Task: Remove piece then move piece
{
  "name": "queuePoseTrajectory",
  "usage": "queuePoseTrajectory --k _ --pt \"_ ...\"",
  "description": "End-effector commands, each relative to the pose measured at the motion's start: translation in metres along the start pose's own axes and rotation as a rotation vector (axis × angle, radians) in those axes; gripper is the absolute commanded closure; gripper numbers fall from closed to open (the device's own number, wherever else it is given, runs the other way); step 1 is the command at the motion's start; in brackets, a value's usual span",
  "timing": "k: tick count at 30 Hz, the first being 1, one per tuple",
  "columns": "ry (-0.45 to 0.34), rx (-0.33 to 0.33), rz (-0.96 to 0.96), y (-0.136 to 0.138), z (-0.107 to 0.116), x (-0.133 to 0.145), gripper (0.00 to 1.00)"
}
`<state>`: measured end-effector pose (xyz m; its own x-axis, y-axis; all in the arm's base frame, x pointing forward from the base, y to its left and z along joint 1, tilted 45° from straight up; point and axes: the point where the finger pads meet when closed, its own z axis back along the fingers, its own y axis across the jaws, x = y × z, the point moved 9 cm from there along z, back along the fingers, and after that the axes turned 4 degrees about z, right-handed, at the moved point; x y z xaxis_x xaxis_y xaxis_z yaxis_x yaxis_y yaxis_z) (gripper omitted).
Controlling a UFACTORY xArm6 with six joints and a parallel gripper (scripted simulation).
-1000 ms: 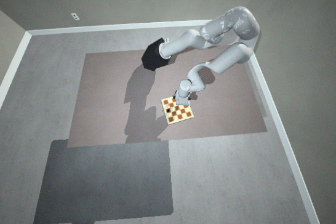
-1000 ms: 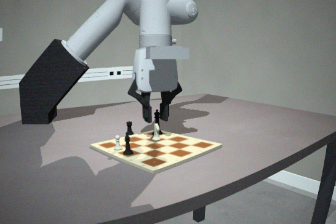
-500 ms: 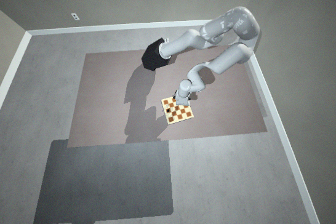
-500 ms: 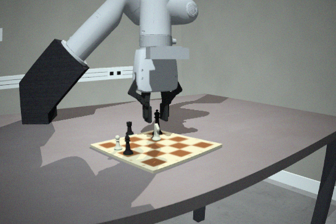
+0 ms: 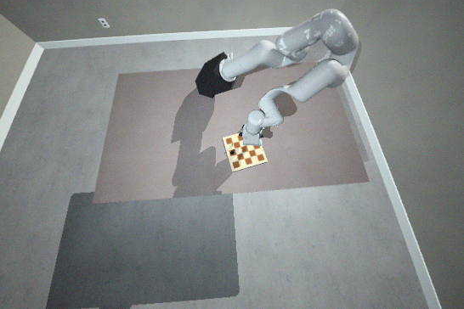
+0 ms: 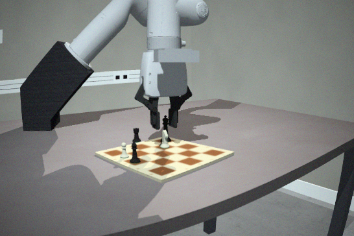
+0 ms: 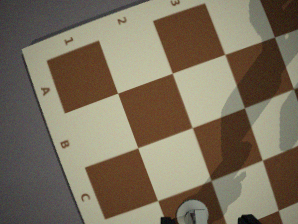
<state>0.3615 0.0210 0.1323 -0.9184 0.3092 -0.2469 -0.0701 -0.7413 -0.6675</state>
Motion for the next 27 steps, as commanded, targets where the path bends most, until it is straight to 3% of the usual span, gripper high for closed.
queuePoseTrajectory --k 1,14,27 --pt "0.002 0.0 0.0 0.0 0.0 -0.001 0.61" --pt "0.002 0.0 0.0 0.0 -0.001 -0.001 0.61" --pt "0.002 0.0 0.0 0.0 -0.018 -0.001 0.61"
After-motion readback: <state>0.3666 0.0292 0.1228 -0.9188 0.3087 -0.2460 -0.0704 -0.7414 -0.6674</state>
